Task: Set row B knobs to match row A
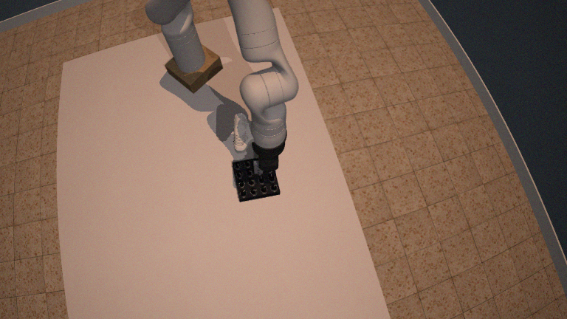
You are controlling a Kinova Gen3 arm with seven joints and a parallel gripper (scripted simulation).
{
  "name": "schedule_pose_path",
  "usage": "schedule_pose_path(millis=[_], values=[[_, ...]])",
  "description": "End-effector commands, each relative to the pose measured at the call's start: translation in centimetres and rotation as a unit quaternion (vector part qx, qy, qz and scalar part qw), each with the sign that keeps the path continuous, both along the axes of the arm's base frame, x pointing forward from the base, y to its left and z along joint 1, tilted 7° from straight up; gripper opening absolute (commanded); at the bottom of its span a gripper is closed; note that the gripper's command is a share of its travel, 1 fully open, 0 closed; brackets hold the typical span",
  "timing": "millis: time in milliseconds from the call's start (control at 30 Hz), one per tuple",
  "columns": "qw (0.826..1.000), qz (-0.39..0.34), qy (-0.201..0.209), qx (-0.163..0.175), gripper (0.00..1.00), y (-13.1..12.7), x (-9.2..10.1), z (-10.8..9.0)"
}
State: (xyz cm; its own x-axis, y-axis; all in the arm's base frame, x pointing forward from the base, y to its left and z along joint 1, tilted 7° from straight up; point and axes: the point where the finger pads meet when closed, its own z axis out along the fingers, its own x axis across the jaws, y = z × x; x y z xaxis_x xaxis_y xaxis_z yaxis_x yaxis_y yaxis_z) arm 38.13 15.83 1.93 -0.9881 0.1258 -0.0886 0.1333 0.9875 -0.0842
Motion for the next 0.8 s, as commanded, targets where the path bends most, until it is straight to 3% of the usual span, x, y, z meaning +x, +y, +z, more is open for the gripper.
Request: schedule_pose_path(millis=[0,767], values=[[1.000,0.001,-0.001,0.002,0.46,0.29,-0.09,-0.07],[1.000,0.001,-0.001,0.002,0.46,0.48,-0.12,-0.09]])
